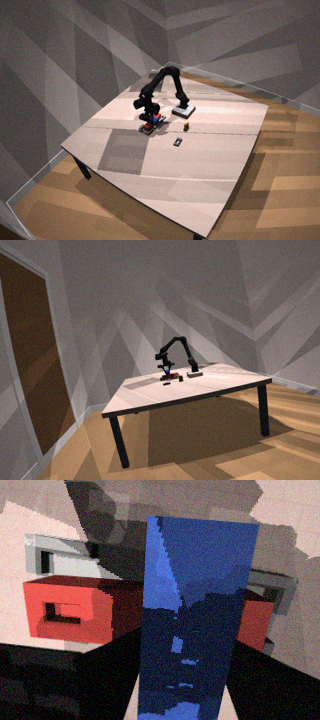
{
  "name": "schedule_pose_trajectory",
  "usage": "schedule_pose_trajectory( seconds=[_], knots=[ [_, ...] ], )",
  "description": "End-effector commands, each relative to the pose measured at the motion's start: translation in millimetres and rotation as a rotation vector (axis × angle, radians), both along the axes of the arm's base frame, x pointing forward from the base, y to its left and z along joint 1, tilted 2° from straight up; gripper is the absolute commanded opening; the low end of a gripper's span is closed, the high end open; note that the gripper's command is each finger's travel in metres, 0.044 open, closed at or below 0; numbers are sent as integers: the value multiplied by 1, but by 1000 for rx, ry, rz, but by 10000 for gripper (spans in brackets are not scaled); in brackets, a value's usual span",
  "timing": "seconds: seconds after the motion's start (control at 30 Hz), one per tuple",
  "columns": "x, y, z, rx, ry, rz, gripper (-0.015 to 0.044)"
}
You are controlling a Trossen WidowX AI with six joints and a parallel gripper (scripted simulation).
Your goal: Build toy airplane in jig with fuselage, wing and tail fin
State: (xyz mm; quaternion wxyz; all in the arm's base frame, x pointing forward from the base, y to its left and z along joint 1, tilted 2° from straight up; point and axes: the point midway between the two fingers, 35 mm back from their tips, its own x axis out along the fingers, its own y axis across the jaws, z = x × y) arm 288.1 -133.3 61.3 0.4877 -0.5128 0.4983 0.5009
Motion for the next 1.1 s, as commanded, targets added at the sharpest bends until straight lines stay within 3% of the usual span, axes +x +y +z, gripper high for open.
schedule_pose_trajectory(
  seconds=[0.0,0.13,0.3,0.8,1.07],
  knots=[
    [0,0,0,0,0,0,209],
    [0,0,0,0,0,0,183],
    [0,0,0,0,0,0,51],
    [0,0,0,0,0,0,440],
    [0,0,0,0,0,0,440]
  ],
)
